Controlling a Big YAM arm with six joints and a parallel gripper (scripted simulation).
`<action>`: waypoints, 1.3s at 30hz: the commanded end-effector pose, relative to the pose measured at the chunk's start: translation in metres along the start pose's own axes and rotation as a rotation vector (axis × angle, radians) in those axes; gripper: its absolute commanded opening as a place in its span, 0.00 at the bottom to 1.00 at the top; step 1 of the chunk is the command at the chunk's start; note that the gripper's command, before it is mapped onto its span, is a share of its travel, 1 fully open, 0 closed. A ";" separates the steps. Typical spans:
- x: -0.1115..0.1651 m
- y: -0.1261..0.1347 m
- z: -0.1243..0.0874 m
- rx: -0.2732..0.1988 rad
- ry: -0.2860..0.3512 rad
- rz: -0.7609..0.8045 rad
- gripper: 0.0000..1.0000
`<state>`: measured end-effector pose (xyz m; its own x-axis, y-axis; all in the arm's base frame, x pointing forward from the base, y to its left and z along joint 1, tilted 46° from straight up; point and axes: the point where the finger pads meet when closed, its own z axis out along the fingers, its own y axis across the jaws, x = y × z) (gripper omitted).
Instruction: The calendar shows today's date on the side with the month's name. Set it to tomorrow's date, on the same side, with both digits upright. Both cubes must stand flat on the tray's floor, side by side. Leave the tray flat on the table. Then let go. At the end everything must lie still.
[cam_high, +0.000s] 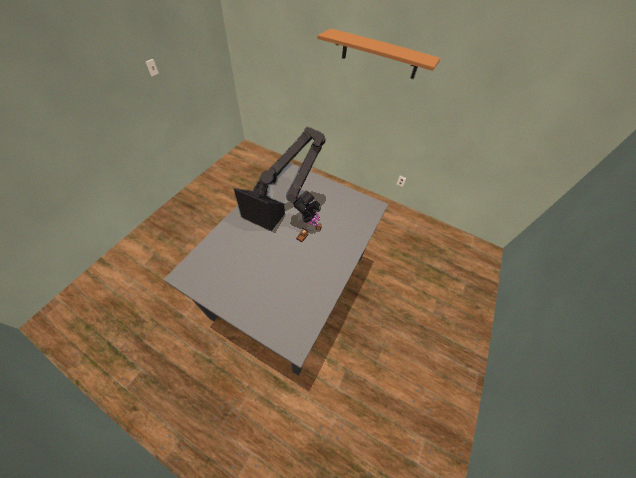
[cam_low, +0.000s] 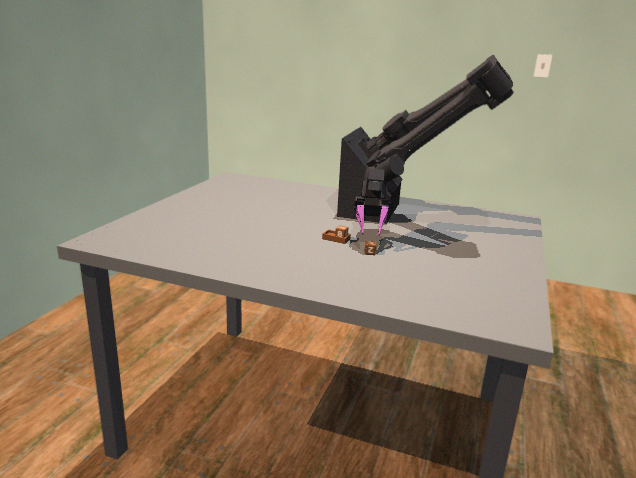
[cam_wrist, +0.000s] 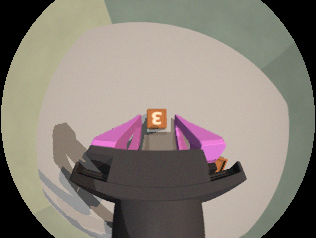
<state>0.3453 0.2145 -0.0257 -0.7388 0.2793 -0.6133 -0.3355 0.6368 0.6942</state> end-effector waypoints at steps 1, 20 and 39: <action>0.000 0.006 0.008 -0.022 -0.013 -0.004 0.45; 0.021 0.007 0.027 -0.023 -0.012 -0.003 0.45; 0.020 0.010 0.031 -0.030 -0.022 -0.011 0.45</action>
<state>0.3405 0.2420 -0.0509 -0.7398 0.2772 -0.6131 -0.3393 0.6332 0.6957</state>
